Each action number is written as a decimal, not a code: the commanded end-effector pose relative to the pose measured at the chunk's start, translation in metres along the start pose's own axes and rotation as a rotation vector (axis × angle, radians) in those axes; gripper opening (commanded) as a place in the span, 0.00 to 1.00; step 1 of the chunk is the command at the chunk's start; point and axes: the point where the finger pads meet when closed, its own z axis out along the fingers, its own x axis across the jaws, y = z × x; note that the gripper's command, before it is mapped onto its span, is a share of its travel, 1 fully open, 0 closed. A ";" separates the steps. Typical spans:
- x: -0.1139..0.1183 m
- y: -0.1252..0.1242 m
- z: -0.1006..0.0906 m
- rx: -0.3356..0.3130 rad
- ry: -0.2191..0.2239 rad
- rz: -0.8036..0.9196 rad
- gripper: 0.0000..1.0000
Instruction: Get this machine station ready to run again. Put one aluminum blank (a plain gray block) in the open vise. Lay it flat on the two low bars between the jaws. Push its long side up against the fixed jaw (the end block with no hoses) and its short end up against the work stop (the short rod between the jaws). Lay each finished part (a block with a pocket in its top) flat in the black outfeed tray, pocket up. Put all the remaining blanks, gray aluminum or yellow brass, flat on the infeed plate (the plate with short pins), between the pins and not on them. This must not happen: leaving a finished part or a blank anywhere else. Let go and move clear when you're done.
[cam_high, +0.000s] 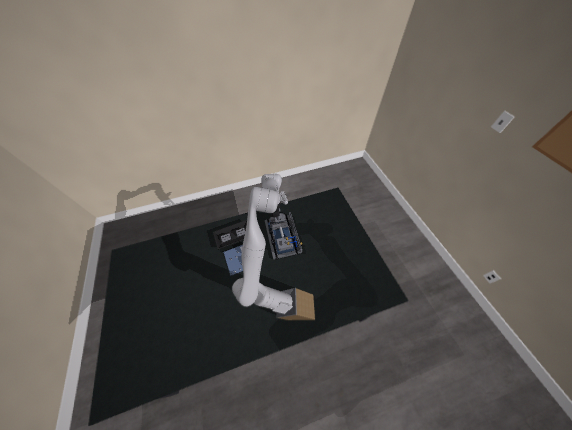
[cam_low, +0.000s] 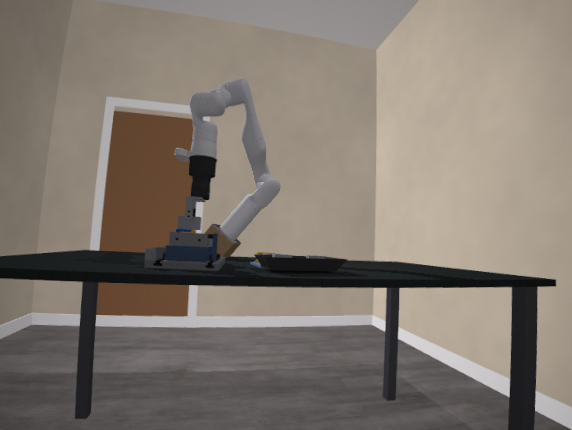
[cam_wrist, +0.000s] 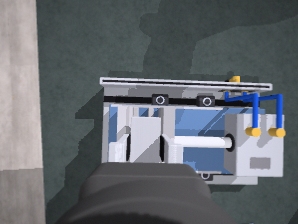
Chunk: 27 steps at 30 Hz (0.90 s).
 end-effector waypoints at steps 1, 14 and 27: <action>0.000 0.000 0.001 0.000 -0.001 0.000 0.00; 0.000 0.000 0.004 0.000 -0.001 0.000 0.00; 0.000 0.000 0.004 0.000 -0.001 0.000 0.00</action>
